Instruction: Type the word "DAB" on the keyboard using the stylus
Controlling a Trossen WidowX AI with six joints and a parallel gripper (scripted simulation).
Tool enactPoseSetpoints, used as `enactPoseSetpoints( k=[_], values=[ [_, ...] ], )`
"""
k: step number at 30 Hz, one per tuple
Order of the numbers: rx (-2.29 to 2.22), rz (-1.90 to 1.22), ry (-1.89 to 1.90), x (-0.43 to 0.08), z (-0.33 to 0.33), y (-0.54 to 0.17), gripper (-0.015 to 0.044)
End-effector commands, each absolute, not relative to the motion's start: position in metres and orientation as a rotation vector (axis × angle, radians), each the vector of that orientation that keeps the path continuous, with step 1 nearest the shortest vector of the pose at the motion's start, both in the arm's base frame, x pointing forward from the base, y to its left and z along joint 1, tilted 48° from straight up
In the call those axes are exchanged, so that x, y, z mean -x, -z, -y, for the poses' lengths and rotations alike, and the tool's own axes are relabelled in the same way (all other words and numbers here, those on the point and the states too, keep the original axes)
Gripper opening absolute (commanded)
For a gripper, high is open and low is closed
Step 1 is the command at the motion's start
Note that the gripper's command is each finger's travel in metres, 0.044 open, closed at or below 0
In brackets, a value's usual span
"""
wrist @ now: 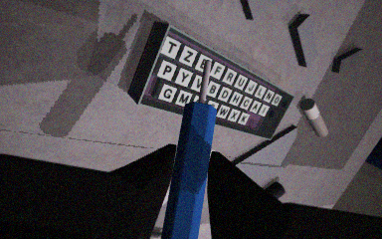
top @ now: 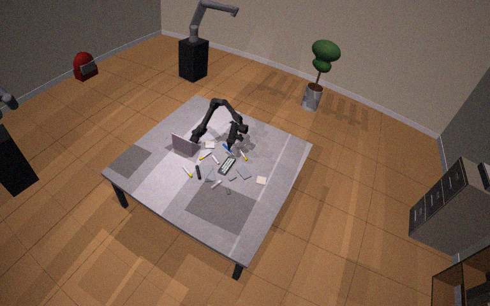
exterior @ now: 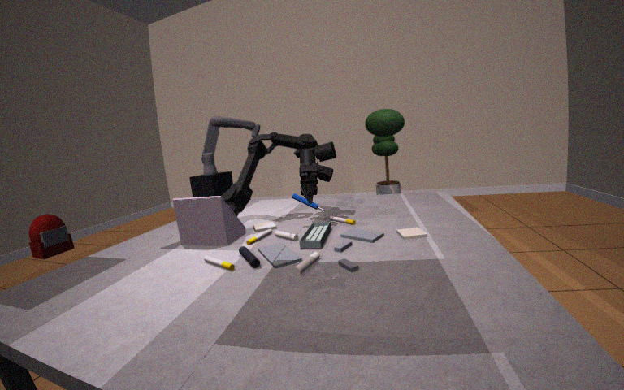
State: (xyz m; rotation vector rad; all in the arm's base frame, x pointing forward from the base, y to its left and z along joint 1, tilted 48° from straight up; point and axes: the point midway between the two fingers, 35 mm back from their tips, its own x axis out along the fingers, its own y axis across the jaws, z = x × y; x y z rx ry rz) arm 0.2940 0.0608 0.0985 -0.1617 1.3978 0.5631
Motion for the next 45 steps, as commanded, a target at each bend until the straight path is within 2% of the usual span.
enactPoseSetpoints(
  k=[1,37,45],
  values=[
    [0.257,-1.429,-0.601,-0.301,-0.056,-0.096,0.0000],
    [1.096,-1.686,-1.248,-0.355,-0.016,-0.062,0.0000],
    [1.125,-1.692,-1.284,-0.356,-0.017,-0.058,0.0000]
  ],
)
